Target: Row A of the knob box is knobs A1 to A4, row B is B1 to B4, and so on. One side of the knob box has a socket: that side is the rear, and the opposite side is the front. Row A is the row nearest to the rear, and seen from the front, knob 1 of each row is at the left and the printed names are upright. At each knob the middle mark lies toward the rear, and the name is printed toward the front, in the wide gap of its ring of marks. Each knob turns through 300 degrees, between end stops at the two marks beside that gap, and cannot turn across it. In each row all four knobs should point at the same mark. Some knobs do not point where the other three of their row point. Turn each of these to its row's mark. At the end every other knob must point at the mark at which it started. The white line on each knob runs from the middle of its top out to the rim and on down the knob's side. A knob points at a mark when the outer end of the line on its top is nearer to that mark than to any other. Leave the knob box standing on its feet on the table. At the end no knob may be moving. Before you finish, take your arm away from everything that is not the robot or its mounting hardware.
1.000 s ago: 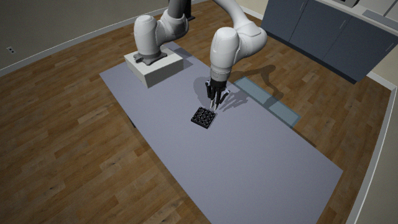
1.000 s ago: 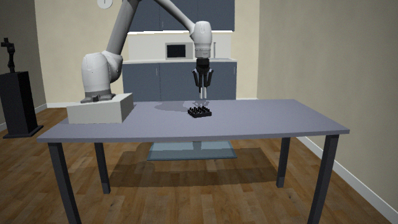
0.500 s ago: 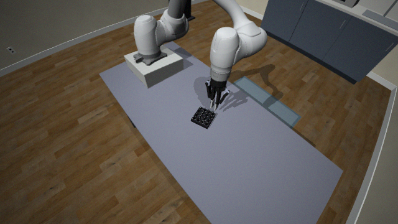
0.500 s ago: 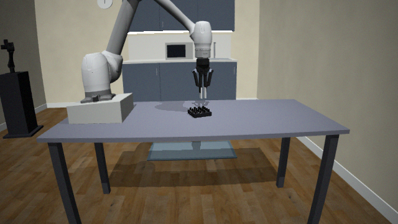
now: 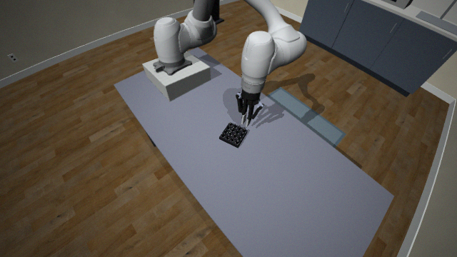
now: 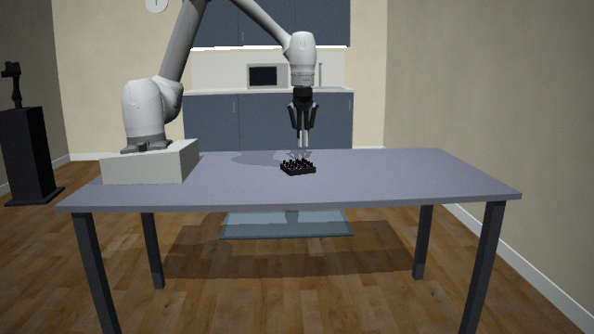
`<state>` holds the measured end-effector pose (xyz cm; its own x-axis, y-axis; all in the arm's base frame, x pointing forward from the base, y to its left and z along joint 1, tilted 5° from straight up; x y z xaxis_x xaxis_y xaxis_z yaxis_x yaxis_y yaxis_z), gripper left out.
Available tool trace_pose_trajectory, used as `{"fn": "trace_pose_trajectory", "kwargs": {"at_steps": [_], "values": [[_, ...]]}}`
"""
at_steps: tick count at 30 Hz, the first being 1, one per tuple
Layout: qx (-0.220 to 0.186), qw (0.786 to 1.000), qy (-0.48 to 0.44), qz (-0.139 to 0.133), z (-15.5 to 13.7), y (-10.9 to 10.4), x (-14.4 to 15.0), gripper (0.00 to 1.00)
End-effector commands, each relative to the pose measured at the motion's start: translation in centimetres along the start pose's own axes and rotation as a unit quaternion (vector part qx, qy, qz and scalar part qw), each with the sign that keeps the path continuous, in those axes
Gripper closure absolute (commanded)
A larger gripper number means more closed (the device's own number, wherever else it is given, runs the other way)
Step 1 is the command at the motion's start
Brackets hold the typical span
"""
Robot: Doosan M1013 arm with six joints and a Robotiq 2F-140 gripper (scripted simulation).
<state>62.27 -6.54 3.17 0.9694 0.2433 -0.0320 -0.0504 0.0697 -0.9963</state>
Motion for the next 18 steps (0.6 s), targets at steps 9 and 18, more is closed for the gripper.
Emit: {"fn": "trace_pose_trajectory", "kwargs": {"at_steps": [9, 18], "values": [[0.000, 1.000, 0.000, 0.000, 0.00, 0.11, 0.00, 0.88], [0.000, 1.000, 0.000, 0.000, 0.00, 0.55, 0.00, 0.88]]}}
Point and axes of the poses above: the point where the finger pads meet when closed, its own y axis out along the fingers, its own x axis across the jaws, z = x × y, the point moved 5 cm from there along -y, back along the fingers, and after that the axes turned 8 degrees about -y, right-handed, at the moved point
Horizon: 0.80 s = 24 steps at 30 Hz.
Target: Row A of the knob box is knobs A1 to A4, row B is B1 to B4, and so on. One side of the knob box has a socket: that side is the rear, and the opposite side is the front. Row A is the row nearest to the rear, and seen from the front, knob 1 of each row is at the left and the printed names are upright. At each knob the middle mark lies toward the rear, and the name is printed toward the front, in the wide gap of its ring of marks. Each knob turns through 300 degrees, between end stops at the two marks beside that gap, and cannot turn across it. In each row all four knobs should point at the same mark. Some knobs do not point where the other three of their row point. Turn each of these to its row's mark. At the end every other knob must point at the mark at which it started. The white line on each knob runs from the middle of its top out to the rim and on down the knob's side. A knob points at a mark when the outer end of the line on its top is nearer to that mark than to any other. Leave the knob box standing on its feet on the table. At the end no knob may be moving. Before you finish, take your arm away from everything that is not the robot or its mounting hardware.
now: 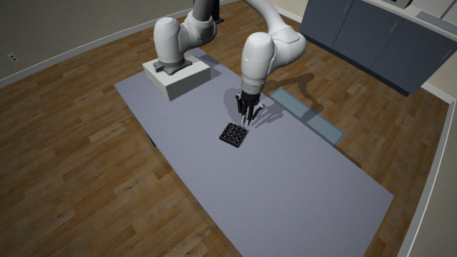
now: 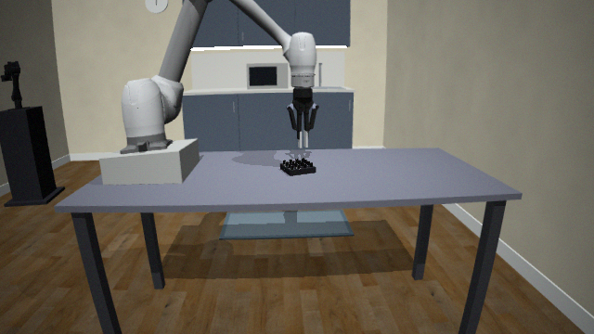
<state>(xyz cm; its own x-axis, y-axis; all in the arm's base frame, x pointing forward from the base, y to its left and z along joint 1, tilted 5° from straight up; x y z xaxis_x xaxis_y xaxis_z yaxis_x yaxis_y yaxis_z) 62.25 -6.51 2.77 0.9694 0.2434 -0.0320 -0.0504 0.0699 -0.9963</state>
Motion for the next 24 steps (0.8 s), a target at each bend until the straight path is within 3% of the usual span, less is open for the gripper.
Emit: {"fn": "trace_pose_trajectory", "kwargs": {"at_steps": [1, 24], "values": [[0.000, 1.000, 0.000, 0.000, 0.0, 0.2, 0.0, 0.88], [0.000, 1.000, 0.000, 0.000, 0.0, 2.9, 0.0, 0.88]]}}
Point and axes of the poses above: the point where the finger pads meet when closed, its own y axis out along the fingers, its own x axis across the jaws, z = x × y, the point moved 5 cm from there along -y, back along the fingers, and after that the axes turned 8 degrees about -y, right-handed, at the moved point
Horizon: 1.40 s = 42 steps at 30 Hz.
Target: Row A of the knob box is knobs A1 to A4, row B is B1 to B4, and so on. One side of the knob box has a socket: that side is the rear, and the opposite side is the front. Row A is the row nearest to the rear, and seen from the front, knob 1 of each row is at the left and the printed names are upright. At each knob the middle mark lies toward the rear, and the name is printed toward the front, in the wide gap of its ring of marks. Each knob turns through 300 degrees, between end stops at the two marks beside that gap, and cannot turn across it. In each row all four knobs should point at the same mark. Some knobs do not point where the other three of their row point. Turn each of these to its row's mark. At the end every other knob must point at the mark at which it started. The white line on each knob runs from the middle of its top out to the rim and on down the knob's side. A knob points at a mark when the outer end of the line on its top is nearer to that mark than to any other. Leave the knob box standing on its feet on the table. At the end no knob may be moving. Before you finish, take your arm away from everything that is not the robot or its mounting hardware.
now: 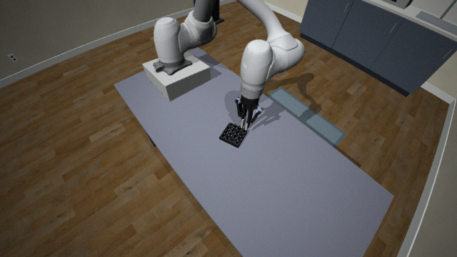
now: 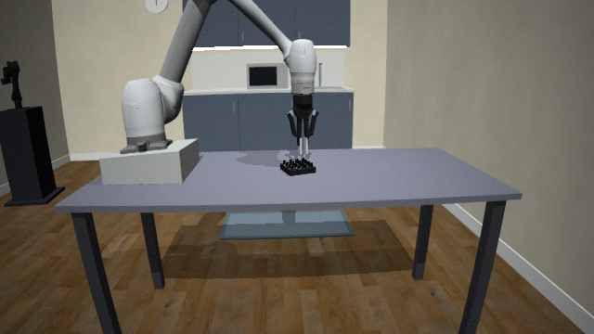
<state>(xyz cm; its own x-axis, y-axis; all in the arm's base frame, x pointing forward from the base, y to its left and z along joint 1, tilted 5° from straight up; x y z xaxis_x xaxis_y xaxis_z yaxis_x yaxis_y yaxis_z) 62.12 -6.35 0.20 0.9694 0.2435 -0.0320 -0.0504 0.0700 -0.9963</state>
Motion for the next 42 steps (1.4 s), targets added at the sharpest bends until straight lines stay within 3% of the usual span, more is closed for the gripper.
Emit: {"fn": "trace_pose_trajectory", "kwargs": {"at_steps": [1, 42], "values": [[0.000, 1.000, 0.000, 0.000, 0.00, 0.42, 0.00, 0.88], [0.000, 1.000, 0.000, 0.000, -0.01, 1.41, 0.00, 0.88]]}}
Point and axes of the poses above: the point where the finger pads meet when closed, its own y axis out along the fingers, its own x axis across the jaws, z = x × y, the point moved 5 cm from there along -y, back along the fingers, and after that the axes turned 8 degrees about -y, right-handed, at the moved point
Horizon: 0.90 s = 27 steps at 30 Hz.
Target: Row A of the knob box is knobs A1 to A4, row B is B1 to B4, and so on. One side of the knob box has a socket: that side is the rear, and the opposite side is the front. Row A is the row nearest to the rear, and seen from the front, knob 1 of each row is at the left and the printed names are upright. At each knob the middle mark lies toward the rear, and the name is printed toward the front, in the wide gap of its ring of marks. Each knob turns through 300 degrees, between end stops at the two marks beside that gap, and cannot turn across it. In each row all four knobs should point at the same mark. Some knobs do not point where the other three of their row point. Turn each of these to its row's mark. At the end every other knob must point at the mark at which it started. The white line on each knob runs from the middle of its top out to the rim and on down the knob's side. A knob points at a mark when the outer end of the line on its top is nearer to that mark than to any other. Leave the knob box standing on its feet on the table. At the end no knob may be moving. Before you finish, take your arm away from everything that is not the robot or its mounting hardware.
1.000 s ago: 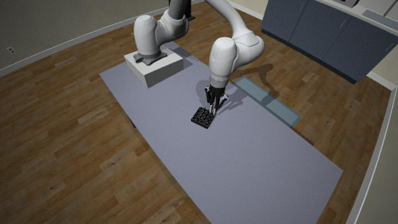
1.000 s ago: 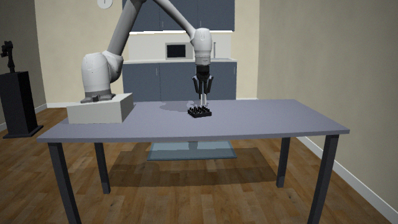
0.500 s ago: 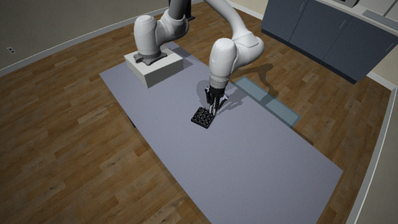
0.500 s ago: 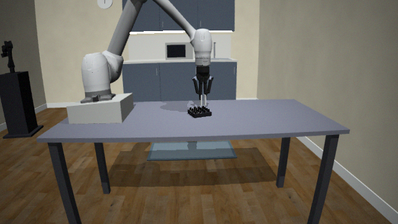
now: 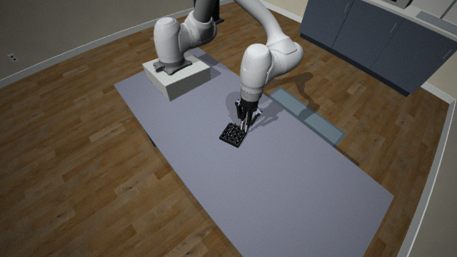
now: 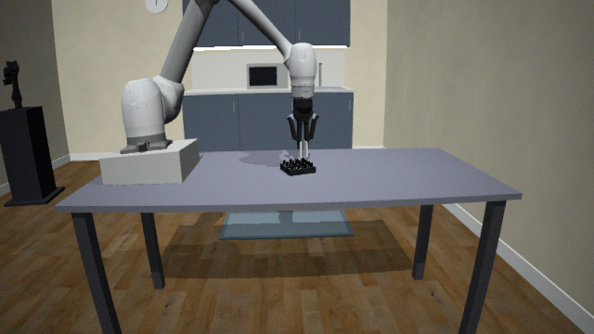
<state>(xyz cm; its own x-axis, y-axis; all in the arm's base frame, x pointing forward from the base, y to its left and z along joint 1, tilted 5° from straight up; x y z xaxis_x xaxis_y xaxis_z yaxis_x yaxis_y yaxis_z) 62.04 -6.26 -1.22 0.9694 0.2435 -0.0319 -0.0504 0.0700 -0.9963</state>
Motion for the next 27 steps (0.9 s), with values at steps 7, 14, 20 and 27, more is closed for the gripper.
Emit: {"fn": "trace_pose_trajectory", "kwargs": {"at_steps": [7, 14, 20, 27], "values": [[0.000, 1.000, 0.000, 0.000, 0.00, -0.01, 0.00, 0.88], [0.000, 1.000, 0.000, 0.000, 0.00, -0.01, 0.00, 0.88], [0.000, 1.000, 0.000, 0.000, 0.00, -0.01, 0.00, 0.88], [0.000, 1.000, 0.000, 0.000, 0.00, 0.23, 0.00, 0.88]]}}
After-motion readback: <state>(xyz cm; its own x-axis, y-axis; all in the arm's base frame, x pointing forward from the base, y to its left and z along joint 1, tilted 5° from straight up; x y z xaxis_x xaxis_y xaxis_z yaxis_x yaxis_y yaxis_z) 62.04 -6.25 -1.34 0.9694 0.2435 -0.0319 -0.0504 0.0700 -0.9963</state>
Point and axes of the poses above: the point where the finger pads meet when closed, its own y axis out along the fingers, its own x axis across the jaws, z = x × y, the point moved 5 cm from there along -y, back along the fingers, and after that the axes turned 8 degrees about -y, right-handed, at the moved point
